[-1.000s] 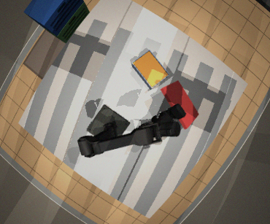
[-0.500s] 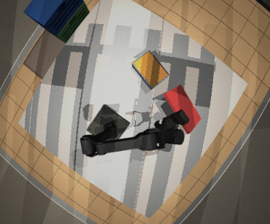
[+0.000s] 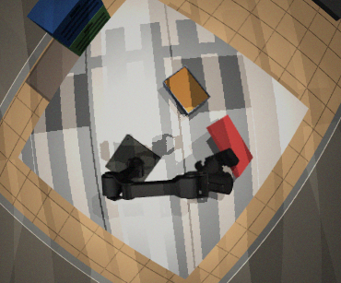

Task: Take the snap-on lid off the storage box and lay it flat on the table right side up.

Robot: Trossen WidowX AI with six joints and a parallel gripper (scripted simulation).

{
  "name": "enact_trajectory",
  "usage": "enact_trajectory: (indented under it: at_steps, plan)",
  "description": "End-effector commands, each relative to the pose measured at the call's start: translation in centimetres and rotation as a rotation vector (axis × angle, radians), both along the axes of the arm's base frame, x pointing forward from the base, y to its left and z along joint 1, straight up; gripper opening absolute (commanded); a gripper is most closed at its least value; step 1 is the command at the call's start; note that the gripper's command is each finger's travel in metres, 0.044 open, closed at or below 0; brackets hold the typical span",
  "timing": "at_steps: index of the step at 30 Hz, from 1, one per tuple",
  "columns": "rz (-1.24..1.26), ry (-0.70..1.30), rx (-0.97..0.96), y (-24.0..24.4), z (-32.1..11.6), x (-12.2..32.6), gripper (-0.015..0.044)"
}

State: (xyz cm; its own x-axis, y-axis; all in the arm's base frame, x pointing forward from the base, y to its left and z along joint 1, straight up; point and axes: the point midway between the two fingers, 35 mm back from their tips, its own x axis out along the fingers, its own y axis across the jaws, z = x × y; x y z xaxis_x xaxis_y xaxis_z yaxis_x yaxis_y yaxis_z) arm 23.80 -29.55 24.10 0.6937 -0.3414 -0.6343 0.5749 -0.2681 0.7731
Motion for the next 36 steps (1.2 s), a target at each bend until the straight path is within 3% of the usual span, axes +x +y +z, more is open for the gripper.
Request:
enact_trajectory:
  at_steps: [1,36]
  plan:
    - [0.008,-0.008,-0.011,-0.2,0.4,0.0,0.0]
    - [0.008,-0.008,-0.011,0.1,-2.9,0.1,0.0]
